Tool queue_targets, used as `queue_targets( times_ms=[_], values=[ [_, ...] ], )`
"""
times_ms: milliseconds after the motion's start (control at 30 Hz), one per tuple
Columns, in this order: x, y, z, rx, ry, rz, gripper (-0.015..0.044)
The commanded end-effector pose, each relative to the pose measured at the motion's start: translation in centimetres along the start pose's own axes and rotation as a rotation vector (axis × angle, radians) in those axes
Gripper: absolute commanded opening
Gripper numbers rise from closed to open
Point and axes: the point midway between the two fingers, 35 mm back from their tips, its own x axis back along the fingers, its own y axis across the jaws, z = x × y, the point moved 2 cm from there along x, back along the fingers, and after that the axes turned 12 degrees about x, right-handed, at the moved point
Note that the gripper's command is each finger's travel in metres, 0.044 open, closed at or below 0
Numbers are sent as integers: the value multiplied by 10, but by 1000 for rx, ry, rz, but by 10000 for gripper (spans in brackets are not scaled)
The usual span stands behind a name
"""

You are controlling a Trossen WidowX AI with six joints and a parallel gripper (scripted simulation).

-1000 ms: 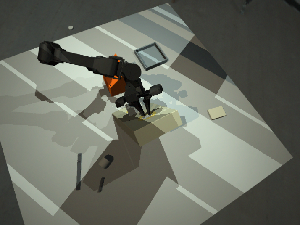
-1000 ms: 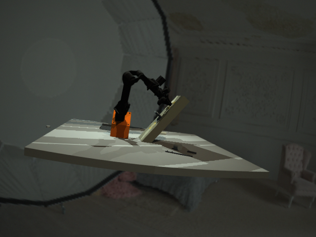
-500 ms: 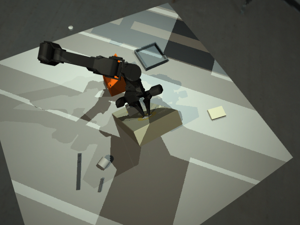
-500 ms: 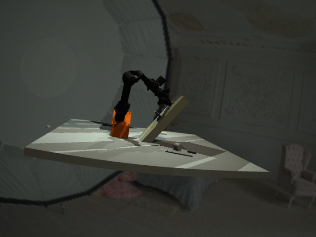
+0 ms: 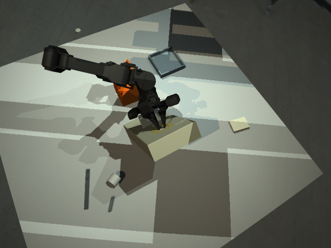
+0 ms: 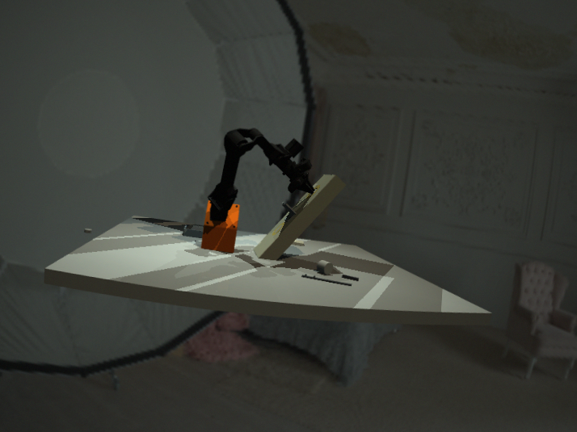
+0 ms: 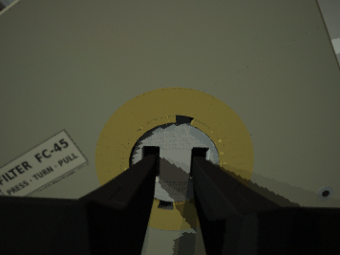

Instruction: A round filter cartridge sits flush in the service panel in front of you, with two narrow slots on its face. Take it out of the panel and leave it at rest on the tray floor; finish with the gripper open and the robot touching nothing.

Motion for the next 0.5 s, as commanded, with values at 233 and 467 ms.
queue_targets(
  times_ms=[233,467],
  values=[
    [-8,1,1,6,2,-3,91],
    [-9,1,1,6,2,-4,91]
  ],
)
